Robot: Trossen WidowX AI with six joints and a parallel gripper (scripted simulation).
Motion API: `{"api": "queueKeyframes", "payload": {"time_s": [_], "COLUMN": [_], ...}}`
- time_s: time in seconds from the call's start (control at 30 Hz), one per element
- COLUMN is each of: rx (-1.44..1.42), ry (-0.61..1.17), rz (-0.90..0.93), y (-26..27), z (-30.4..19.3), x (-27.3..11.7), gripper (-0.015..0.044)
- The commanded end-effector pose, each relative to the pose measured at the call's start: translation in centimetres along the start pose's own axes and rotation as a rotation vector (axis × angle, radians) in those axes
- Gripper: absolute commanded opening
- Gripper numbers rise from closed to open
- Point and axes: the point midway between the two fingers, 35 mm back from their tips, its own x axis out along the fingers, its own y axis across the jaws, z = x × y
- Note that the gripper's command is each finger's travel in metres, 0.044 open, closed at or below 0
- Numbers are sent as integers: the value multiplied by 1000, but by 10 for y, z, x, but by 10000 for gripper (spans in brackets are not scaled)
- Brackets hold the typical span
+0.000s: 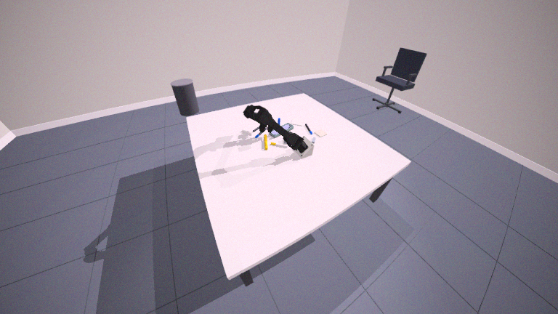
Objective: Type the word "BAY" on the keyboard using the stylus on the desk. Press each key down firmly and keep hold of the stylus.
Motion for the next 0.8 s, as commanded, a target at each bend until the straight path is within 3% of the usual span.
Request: {"api": "queueKeyframes", "payload": {"time_s": [0.0,0.77], "rx": [5,5], "ry": [-3,-3], "rz": [0,0], "y": [0,0], "z": [3,10], "x": [1,6], "gripper": [81,81]}}
